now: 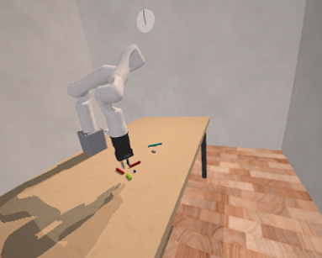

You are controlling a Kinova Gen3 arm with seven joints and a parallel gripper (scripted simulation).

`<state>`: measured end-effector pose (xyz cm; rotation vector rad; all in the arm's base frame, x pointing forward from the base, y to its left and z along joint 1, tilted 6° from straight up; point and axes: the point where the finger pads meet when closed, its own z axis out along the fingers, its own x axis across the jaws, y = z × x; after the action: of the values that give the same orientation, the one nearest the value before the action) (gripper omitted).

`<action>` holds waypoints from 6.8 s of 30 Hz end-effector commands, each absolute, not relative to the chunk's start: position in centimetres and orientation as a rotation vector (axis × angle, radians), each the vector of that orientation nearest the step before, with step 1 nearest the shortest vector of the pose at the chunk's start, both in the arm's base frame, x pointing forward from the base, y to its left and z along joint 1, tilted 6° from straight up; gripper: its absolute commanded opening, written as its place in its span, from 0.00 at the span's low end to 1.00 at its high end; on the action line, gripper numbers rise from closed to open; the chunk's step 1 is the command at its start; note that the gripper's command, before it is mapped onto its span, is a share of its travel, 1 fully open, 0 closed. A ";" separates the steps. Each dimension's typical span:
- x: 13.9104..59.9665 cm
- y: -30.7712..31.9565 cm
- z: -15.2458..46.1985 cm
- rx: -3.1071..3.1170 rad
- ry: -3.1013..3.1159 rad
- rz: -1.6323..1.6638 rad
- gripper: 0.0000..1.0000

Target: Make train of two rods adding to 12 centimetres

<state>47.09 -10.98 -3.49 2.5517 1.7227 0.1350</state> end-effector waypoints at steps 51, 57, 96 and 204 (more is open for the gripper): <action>47.7 -11.0 -8.1 2.552 1.722 0.133 0.54; 47.7 -11.0 -8.1 2.552 1.722 0.133 0.54; 47.7 -11.0 -8.1 2.552 1.722 0.133 0.54; 47.9 -11.0 -9.8 2.552 1.722 0.133 0.24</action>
<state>47.88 -11.02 -9.88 2.5529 1.7228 0.1312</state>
